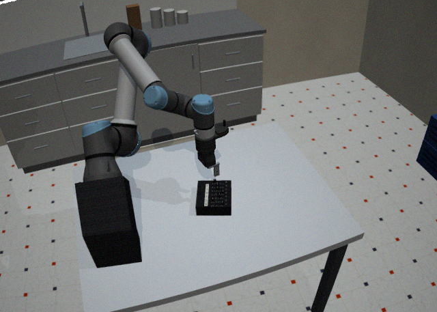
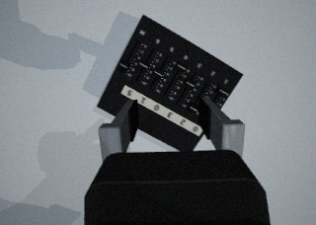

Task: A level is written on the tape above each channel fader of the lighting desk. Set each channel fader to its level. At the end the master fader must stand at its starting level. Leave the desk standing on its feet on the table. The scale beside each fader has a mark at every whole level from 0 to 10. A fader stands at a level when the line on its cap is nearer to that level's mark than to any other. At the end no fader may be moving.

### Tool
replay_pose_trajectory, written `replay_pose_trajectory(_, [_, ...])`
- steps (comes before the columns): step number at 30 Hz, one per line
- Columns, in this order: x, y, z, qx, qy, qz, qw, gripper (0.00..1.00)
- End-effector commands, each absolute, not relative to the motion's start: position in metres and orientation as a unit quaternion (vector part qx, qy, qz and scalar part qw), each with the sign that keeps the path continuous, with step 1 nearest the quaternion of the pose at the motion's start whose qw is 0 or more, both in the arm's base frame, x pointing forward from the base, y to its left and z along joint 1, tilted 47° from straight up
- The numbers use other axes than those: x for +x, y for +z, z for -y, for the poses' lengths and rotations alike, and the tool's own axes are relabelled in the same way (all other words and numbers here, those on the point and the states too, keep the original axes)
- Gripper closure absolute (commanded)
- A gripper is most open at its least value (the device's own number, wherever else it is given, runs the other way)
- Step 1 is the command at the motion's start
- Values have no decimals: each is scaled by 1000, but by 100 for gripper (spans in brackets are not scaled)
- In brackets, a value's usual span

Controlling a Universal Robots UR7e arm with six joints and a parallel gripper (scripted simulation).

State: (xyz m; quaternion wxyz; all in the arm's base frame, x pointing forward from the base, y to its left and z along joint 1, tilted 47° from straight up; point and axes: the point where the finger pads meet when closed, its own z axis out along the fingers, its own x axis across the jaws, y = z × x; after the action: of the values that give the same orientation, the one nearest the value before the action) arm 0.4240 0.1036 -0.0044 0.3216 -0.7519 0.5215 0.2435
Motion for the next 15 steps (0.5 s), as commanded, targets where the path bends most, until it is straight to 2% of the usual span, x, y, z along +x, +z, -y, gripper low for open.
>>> replay_pose_trajectory(1, [422,-4,-100,-725,259,-560,307,0])
replay_pose_trajectory(15, [420,-4,-98,-698,274,-593,294,0])
